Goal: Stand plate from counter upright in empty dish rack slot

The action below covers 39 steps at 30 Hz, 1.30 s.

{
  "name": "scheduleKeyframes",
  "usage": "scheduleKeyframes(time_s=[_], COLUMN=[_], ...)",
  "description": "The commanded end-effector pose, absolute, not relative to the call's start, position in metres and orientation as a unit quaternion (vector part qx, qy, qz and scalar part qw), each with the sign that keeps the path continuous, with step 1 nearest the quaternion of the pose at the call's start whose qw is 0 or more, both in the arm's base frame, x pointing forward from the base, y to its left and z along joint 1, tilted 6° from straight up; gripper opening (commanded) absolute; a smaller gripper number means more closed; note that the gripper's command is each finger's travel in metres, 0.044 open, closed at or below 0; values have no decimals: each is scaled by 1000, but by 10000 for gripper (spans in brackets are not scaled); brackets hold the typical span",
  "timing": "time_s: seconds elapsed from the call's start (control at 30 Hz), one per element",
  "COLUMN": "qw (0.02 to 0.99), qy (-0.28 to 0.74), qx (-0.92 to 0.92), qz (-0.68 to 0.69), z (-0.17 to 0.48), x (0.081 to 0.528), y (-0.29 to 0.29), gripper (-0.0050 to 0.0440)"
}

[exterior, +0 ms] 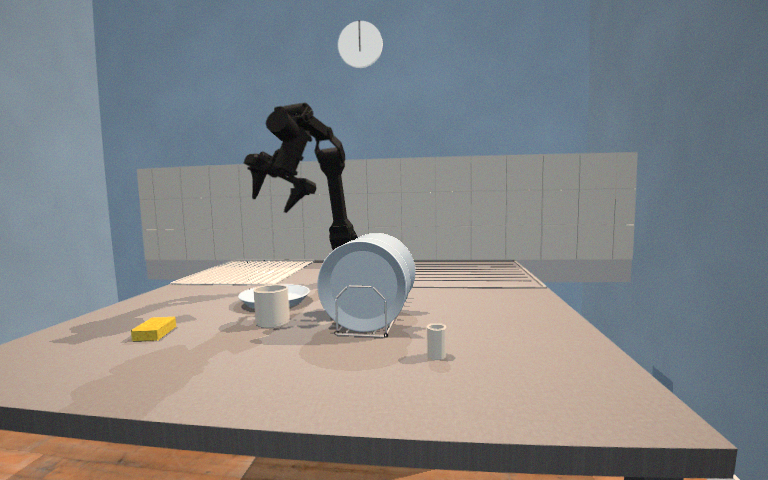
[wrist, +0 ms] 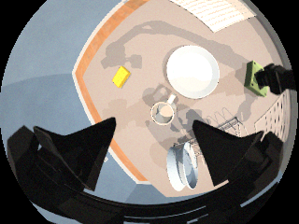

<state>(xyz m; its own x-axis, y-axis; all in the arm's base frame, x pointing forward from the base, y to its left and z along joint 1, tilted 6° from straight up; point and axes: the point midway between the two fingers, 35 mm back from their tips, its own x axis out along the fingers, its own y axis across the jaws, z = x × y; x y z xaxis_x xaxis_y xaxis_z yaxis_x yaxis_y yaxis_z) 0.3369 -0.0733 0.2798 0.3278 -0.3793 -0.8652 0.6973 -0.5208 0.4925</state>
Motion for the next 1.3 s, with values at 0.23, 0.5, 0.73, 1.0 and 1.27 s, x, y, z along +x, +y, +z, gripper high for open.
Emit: scheduleKeyframes(time_s=[0.23, 0.5, 0.73, 1.0, 1.27], qw=[556, 600, 645, 680, 722], qy=[246, 317, 395, 454, 518], qx=[578, 524, 458, 400, 320], qz=[-544, -515, -466, -414, -330], z=[258, 245, 231, 219, 203], x=[321, 311, 298, 287, 270], y=[-98, -111, -125, -136, -149], gripper=[440, 440, 440, 440, 440])
